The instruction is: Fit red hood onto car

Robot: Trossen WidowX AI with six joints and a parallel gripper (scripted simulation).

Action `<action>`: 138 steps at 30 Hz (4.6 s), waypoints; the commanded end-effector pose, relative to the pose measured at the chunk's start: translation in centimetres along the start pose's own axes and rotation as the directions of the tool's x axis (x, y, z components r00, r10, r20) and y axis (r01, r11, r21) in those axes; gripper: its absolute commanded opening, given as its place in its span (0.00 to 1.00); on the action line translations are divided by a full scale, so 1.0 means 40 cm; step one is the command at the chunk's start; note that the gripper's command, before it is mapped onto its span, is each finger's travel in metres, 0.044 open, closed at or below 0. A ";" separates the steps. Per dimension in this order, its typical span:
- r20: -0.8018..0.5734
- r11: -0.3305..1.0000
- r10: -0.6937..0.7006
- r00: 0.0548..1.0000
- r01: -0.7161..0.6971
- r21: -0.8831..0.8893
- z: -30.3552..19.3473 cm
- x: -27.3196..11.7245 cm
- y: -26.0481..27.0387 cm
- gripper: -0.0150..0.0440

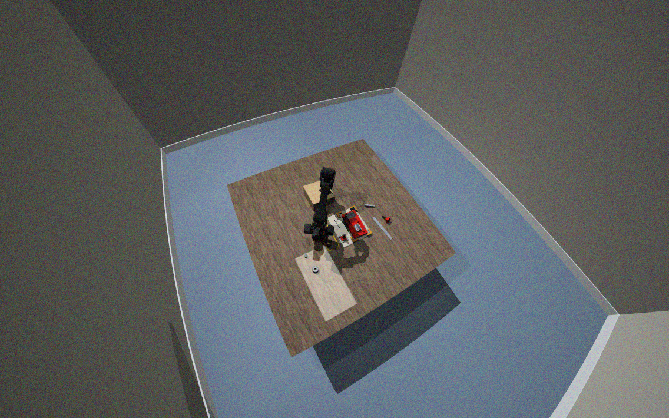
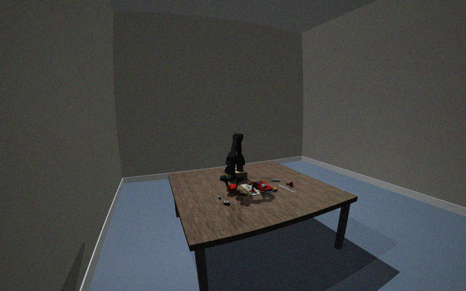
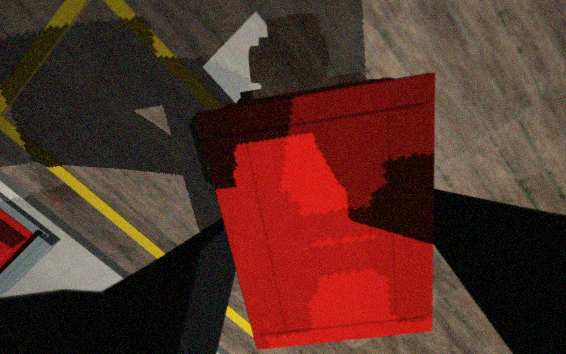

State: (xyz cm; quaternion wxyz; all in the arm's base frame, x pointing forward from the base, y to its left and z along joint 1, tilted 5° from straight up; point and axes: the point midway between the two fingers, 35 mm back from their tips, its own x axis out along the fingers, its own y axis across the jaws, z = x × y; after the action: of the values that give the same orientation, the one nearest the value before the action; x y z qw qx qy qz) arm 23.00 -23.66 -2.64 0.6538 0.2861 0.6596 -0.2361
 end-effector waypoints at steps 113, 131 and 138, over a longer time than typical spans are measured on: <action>0.010 0.875 0.024 1.000 -0.016 -0.484 -0.189 -0.075 0.664 0.25; 0.010 0.875 0.024 1.000 -0.016 -0.484 -0.190 -0.075 0.664 0.25; 0.010 0.875 0.024 1.000 -0.016 -0.484 -0.190 -0.075 0.664 0.25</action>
State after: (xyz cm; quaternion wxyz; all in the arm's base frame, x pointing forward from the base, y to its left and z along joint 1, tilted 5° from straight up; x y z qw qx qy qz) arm 35.64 0.58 2.29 0.7121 0.1168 0.6897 -0.0602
